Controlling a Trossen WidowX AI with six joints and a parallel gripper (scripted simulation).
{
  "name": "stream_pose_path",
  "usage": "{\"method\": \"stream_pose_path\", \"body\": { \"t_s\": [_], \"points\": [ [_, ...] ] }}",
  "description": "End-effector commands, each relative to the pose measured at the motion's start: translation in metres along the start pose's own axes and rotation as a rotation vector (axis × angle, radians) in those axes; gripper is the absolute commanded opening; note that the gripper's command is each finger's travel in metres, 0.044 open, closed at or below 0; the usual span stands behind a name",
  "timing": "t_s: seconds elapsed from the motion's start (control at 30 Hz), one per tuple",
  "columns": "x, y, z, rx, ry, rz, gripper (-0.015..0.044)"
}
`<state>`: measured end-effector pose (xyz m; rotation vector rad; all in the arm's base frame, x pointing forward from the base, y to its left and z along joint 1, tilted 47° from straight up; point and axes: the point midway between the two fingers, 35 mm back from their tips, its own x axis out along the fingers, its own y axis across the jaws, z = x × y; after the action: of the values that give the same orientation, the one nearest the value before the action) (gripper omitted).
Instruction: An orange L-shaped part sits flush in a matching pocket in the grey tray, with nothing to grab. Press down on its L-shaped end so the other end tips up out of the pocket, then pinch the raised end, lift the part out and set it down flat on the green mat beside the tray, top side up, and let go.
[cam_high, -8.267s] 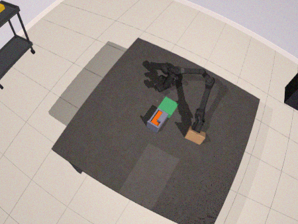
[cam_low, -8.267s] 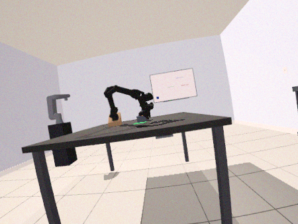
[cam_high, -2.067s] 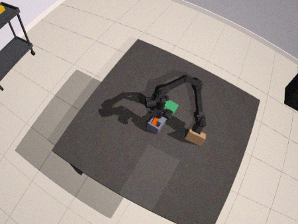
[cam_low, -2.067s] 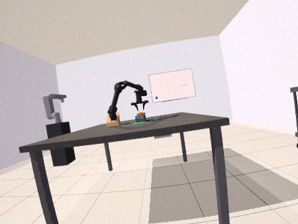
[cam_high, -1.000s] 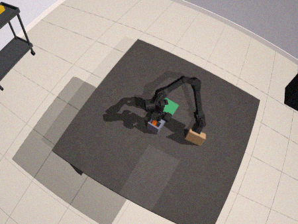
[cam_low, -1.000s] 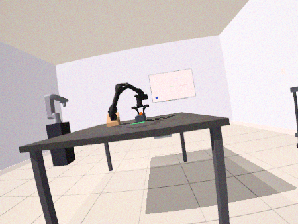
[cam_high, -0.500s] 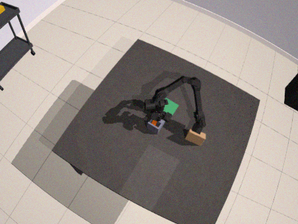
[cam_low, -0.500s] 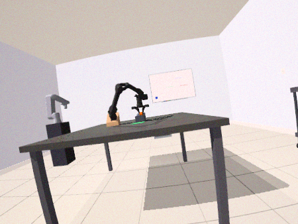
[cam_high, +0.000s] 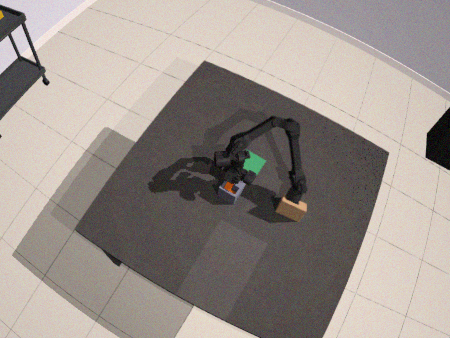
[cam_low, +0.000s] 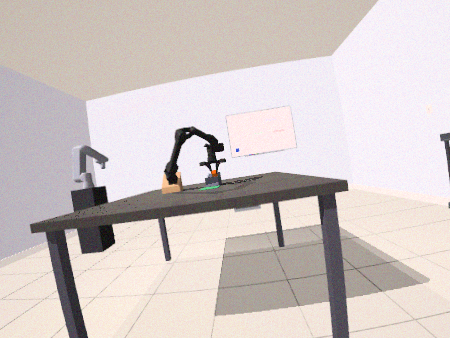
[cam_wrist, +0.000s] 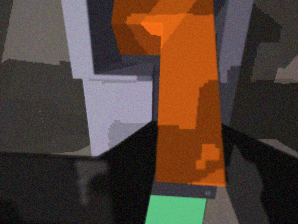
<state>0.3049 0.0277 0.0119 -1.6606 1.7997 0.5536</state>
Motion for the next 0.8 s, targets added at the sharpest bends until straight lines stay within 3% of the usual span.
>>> {"method": "stream_pose_path", "body": {
  "t_s": [0.0, 0.77],
  "points": [
    [-0.006, 0.001, 0.001, 0.003, -0.003, 0.004, 0.0],
    [-0.042, 0.0, 0.0, 0.001, -0.003, 0.005, 0.0]
  ]
}}
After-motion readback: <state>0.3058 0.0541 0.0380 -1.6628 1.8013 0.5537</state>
